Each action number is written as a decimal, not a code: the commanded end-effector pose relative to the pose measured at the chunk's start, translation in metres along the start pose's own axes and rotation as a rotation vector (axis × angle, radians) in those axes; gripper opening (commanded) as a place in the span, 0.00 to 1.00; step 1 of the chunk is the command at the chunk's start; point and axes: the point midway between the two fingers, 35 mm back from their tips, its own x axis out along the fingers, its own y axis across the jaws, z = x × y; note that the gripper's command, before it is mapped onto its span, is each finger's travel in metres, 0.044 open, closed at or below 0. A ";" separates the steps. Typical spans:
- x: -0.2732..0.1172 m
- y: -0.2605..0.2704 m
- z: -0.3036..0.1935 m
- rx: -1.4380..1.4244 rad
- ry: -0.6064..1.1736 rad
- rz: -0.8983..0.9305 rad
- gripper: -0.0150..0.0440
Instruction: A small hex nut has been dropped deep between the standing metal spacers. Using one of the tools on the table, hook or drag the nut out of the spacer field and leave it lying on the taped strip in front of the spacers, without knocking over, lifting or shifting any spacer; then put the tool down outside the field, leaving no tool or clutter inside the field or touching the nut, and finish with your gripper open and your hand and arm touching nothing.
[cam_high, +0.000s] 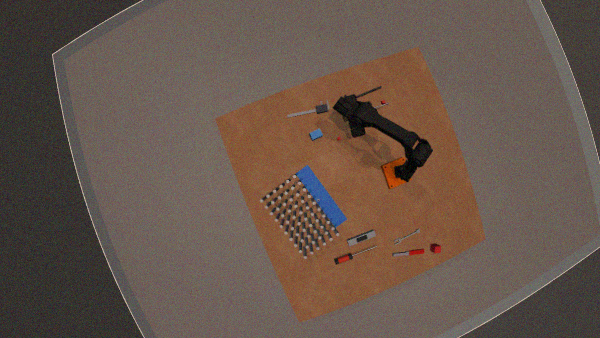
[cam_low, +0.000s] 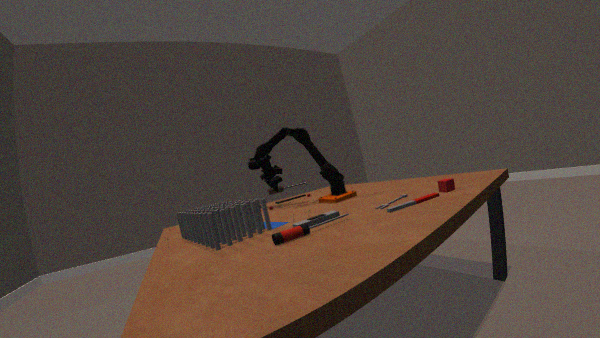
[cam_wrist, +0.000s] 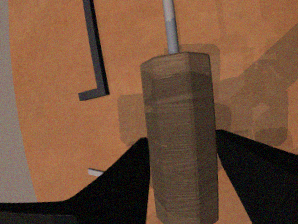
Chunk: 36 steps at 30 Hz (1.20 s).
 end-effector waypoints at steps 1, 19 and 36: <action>0.003 0.000 0.000 0.003 -0.007 0.006 0.25; 0.015 -0.004 -0.003 0.003 -0.007 0.006 0.25; 0.027 -0.009 -0.005 0.003 -0.007 0.005 0.25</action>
